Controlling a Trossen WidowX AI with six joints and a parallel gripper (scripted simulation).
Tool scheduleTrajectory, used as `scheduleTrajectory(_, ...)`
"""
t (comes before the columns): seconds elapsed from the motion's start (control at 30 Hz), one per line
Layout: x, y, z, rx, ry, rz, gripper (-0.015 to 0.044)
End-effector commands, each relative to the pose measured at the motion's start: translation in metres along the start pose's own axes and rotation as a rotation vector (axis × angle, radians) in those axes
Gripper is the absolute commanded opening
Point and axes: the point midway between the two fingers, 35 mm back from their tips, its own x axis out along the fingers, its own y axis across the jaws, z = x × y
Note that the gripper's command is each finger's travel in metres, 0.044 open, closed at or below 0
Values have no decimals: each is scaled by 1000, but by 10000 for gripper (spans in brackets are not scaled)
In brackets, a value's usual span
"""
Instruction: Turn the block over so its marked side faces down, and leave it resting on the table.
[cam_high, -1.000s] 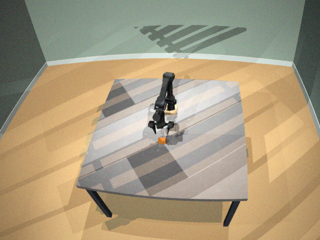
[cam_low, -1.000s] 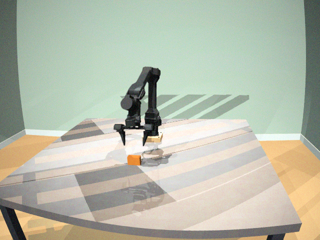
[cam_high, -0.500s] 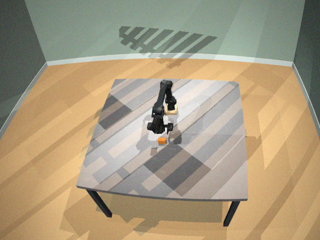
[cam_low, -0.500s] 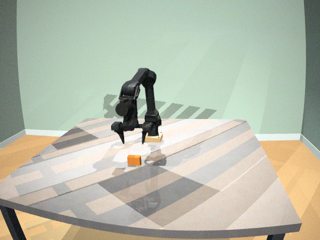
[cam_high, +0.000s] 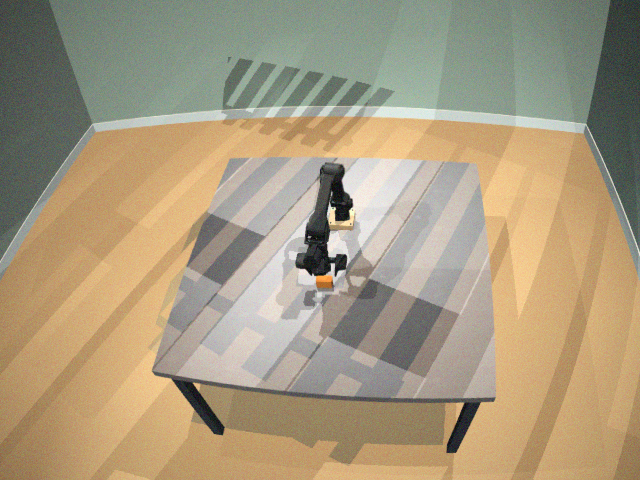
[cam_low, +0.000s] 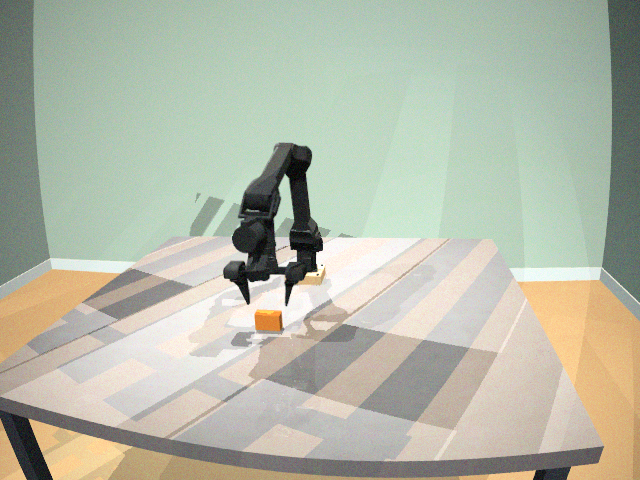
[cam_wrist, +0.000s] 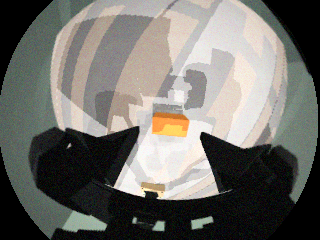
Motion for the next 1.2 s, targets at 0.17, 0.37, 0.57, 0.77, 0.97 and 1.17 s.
scheduleTrajectory(0.17, 15, -1, -2, 2, 9, -4, 440)
scheduleTrajectory(0.37, 25, -1, -2, 2, 9, -4, 440)
scheduleTrajectory(0.57, 34, -1, -2, 2, 9, -4, 440)
scheduleTrajectory(0.77, 38, -1, -3, 2, 9, -4, 387)
scheduleTrajectory(0.97, 38, -1, -3, 2, 9, -4, 269)
scheduleTrajectory(1.17, 38, -1, -3, 2, 9, -4, 229)
